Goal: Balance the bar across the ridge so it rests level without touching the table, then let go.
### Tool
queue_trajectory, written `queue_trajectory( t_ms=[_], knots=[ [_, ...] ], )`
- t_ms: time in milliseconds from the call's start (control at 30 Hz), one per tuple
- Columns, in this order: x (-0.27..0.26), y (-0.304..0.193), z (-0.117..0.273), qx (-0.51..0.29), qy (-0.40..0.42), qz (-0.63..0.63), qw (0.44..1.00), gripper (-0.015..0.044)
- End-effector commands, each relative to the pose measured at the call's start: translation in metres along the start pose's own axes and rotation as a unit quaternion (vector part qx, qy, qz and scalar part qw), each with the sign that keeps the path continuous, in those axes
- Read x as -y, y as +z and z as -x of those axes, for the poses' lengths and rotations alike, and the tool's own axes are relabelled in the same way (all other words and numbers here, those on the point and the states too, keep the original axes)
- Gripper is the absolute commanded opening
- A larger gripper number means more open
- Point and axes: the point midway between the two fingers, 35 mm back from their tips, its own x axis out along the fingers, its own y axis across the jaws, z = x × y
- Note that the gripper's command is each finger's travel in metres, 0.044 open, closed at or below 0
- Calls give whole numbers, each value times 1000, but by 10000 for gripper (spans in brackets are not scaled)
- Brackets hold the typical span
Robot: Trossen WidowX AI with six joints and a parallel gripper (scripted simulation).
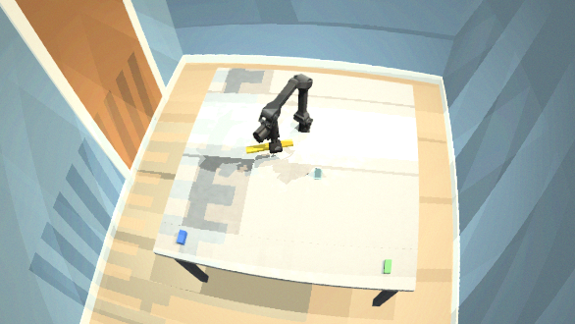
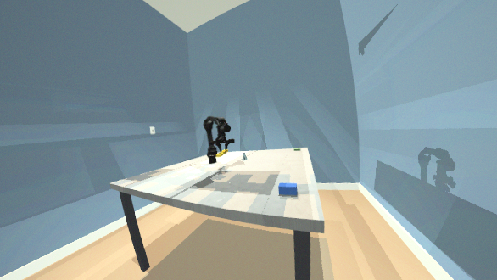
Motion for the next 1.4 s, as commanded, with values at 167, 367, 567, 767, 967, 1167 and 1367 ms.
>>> queue_trajectory(
  t_ms=[167, 367, 567, 767, 967, 1167, 1367],
  knots=[
    [-9, -6, 12, 5, 3, 28, 1000, 0],
    [-25, -17, 12, 5, 3, 79, 997, 0],
    [-41, -29, 13, 4, 4, 131, 991, 0],
    [-56, -43, 13, 4, 5, 184, 983, 0],
    [-70, -59, 14, 3, 5, 236, 972, 0],
    [-83, -77, 14, 3, 6, 288, 958, 0],
    [-94, -96, 14, 2, 7, 340, 940, 0]
  ],
)
